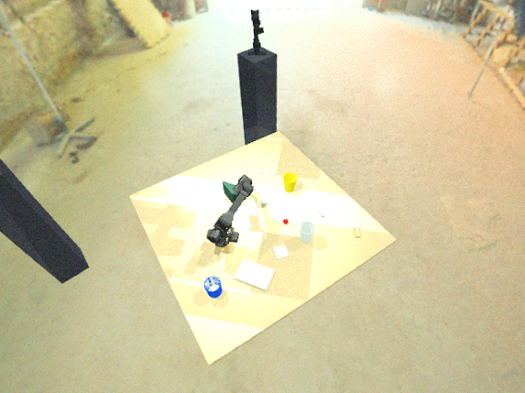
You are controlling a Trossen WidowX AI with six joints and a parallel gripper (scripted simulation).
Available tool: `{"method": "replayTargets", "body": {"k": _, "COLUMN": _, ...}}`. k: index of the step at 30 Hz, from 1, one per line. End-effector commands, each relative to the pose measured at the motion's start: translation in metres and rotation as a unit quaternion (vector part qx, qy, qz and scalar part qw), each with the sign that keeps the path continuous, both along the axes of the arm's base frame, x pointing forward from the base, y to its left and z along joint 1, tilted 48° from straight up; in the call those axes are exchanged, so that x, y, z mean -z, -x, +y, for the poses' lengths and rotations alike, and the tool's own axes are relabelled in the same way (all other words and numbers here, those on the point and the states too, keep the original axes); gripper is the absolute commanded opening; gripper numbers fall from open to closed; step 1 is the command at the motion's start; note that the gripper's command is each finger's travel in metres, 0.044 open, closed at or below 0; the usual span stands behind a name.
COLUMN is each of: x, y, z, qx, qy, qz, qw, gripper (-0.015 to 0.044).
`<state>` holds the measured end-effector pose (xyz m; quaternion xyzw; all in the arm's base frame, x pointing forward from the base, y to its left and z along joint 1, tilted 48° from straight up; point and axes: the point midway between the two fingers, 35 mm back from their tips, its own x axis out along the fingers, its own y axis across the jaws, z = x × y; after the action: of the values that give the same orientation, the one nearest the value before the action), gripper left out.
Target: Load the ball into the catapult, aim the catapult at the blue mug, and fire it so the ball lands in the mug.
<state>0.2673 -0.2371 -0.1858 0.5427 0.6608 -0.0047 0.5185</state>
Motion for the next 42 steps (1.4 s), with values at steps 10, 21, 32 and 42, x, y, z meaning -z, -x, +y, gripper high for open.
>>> {"method": "replayTargets", "body": {"k": 10, "x": -0.034, "y": 0.007, "z": -0.036, "qx": 0.000, "qy": 0.001, "qz": 0.001, "qw": 1.000, "gripper": 0.0000}}
{"method": "replayTargets", "body": {"k": 21, "x": -0.026, "y": 0.003, "z": -0.028, "qx": 0.000, "qy": 0.000, "qz": 0.000, "qw": 1.000, "gripper": 0.0000}}
{"method": "replayTargets", "body": {"k": 32, "x": -0.014, "y": 0.000, "z": -0.015, "qx": 0.000, "qy": 0.000, "qz": 0.000, "qw": 1.000, "gripper": 0.0000}}
{"method": "replayTargets", "body": {"k": 42, "x": -0.003, "y": -0.002, "z": -0.003, "qx": 0.000, "qy": -0.001, "qz": 0.000, "qw": 1.000, "gripper": 0.0000}}
